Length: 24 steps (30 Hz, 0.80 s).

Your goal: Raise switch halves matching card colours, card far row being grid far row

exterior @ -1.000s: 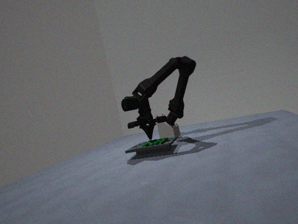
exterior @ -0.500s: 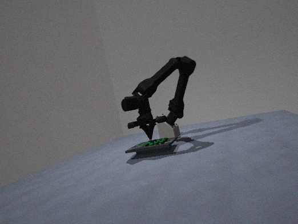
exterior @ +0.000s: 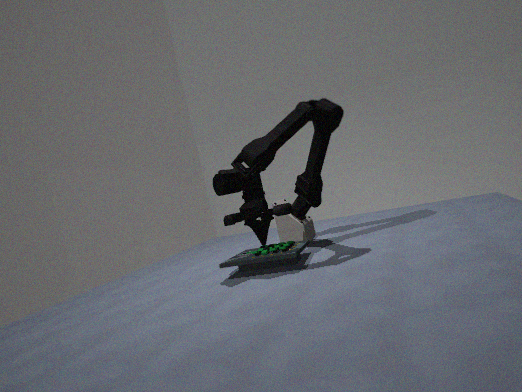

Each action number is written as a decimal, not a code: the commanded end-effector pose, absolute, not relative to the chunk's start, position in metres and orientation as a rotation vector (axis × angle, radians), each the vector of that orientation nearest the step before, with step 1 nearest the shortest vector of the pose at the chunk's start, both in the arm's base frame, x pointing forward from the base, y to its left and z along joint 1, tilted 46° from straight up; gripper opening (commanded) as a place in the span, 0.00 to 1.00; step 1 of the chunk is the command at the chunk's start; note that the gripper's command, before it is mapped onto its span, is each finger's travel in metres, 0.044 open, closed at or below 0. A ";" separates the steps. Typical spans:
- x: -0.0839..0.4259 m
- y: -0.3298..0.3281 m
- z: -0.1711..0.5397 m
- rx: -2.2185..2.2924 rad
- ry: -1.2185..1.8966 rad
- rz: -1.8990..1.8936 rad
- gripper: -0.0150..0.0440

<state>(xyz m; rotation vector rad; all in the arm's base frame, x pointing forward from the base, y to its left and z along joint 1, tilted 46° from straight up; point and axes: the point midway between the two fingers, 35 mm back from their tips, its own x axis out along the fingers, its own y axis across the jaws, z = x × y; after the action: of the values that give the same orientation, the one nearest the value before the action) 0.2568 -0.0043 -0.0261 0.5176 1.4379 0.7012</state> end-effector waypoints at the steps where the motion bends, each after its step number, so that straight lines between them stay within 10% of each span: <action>1: 0.256 -0.003 -0.027 0.526 1.438 0.701 0.25; 24: 0.256 -0.001 -0.029 0.526 1.438 0.701 0.25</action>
<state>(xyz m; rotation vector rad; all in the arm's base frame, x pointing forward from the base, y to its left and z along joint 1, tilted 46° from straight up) 0.2574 -0.0021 -0.0281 0.5171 1.4354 0.7013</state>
